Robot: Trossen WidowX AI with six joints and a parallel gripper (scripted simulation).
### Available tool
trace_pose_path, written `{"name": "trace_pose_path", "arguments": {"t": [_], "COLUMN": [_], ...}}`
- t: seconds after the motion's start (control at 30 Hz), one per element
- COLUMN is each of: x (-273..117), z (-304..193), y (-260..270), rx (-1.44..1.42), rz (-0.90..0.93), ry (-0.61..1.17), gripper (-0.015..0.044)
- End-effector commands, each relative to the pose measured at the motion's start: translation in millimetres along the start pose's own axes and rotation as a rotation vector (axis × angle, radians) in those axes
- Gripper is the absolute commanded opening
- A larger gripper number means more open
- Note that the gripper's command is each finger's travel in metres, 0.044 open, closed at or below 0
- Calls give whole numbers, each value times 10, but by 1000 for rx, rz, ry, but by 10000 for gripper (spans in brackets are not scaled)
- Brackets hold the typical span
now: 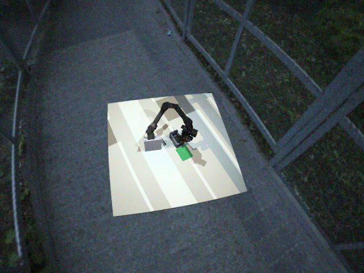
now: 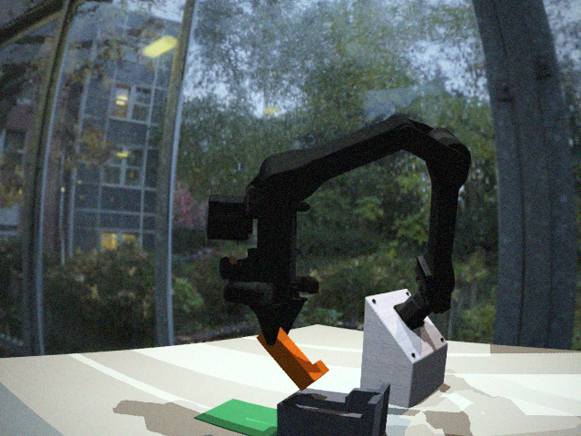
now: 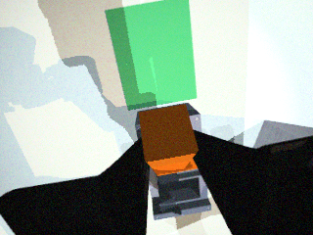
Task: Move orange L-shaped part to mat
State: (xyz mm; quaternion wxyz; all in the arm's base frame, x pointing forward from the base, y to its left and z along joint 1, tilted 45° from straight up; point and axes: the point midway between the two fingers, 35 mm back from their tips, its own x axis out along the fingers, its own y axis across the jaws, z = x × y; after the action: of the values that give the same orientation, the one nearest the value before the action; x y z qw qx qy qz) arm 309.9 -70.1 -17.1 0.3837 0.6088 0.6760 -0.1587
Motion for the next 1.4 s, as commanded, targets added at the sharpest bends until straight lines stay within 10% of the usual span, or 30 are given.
{"name": "trace_pose_path", "arguments": {"t": [0.0, 1.37], "x": [9, 276], "z": [159, 830], "y": [-23, -98], "rx": [0, -2], "rz": [-5, -4], "ry": [1, -2], "gripper": [0, 0]}}
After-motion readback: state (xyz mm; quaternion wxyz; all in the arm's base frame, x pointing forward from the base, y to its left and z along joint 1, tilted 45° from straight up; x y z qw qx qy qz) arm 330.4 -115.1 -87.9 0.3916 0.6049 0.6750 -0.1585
